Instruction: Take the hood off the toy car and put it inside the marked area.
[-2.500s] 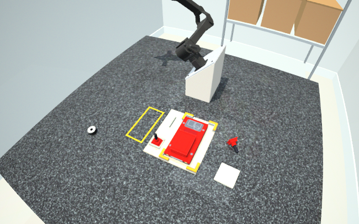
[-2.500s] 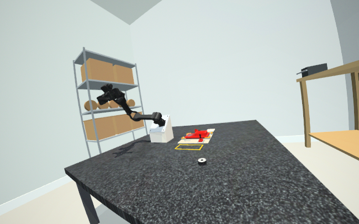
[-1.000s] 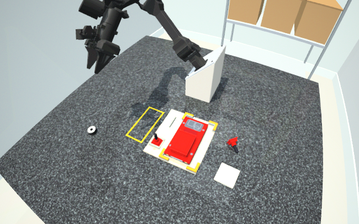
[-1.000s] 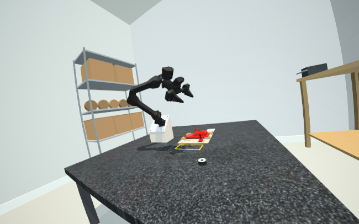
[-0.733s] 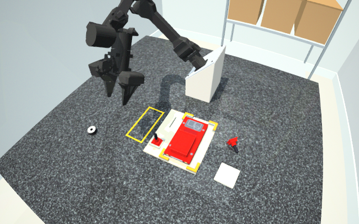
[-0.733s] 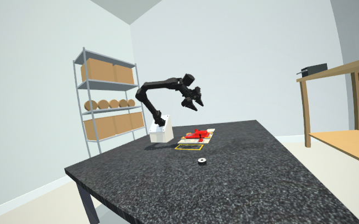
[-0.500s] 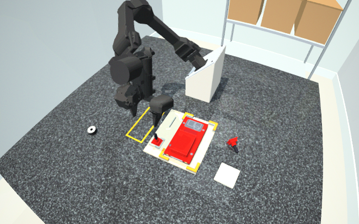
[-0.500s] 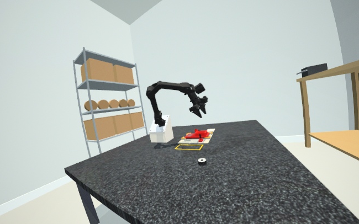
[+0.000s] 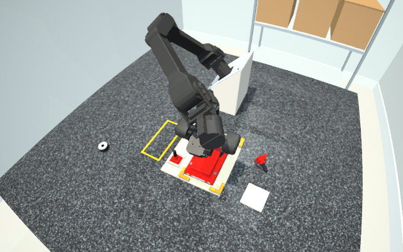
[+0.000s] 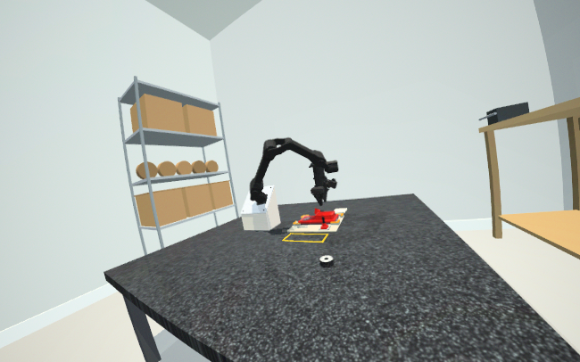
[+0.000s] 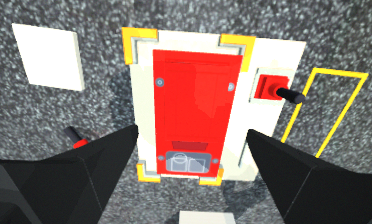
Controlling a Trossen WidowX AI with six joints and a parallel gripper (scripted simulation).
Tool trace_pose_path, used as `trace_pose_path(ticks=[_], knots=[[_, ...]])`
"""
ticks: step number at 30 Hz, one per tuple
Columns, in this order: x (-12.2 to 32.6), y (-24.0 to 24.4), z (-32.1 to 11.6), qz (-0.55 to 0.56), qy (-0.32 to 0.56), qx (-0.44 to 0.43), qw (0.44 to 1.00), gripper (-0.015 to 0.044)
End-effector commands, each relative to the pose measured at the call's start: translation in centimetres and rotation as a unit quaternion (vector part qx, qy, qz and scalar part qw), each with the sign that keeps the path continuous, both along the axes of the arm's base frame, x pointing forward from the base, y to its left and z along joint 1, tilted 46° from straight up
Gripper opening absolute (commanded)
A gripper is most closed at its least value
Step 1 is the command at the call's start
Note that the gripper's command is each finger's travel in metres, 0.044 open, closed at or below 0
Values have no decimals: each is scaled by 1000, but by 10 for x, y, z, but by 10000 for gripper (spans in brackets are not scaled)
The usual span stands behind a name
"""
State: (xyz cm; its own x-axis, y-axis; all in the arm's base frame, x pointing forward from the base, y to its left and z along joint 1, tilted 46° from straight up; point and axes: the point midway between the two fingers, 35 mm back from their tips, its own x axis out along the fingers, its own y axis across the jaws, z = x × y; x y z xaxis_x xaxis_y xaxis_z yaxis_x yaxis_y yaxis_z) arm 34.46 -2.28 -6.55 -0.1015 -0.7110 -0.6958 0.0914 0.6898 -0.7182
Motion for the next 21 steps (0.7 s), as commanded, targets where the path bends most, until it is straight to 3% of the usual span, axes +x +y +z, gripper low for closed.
trace_pose_path(ticks=[1, 21], knots=[[1, 0, 3, -3, -8, 1, 1000, 440], [0, -12, -9, -2, -8, 1, 1000, 440]])
